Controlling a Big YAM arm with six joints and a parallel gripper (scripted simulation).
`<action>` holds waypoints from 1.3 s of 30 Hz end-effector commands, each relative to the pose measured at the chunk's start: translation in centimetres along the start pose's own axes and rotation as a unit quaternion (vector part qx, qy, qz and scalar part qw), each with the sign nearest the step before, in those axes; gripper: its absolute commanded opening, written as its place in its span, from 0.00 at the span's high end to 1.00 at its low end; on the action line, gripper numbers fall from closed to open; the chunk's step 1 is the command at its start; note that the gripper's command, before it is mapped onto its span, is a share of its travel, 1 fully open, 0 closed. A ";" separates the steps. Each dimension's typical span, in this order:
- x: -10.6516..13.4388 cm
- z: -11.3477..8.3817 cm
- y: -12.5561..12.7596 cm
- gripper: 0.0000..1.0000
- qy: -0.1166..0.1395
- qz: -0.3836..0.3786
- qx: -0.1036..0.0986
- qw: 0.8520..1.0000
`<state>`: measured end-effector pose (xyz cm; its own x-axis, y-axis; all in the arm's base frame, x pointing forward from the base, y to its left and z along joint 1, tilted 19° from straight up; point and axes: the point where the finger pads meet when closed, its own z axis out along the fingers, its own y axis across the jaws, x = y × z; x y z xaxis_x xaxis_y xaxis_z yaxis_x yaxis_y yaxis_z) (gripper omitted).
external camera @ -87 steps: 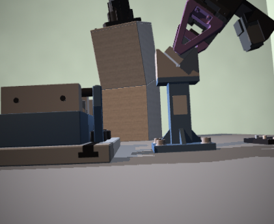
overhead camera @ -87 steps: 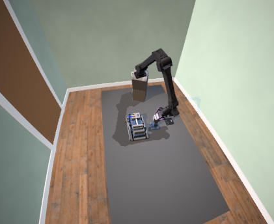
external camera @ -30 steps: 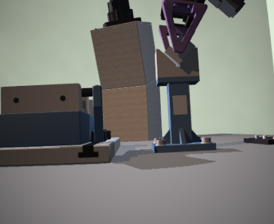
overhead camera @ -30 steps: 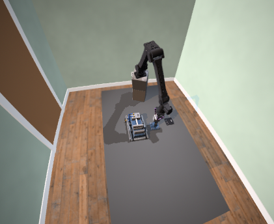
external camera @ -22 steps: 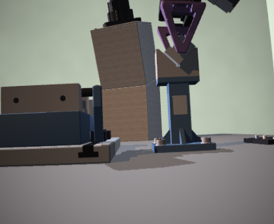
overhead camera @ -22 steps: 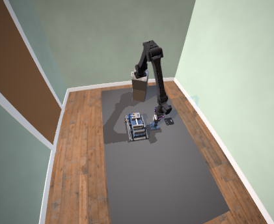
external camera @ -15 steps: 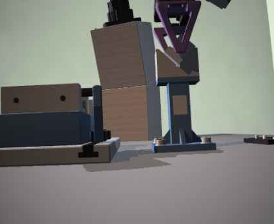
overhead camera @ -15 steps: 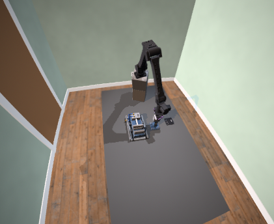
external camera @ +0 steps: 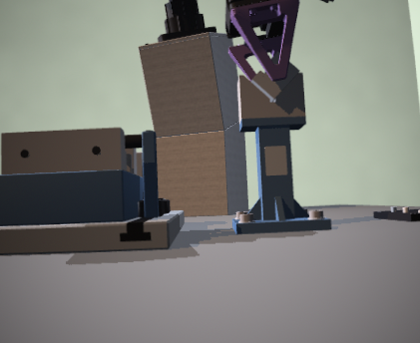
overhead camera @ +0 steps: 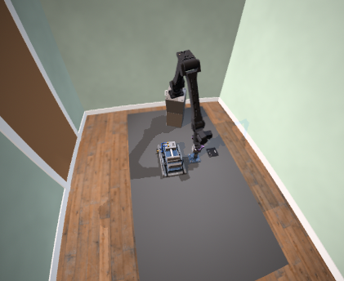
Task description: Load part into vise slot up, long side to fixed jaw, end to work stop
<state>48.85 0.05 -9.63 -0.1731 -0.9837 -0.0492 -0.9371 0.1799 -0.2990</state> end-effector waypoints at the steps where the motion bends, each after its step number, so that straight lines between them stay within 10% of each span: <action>1: 0.5 -0.8 -1.3 0.19 -0.014 -0.006 0.018 1.000; 39: 0.7 0.0 -0.8 0.19 -0.175 -0.008 0.009 0.985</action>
<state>48.93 -0.21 -9.60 -0.0589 -0.9287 -0.3660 -0.9380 0.1770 -0.2980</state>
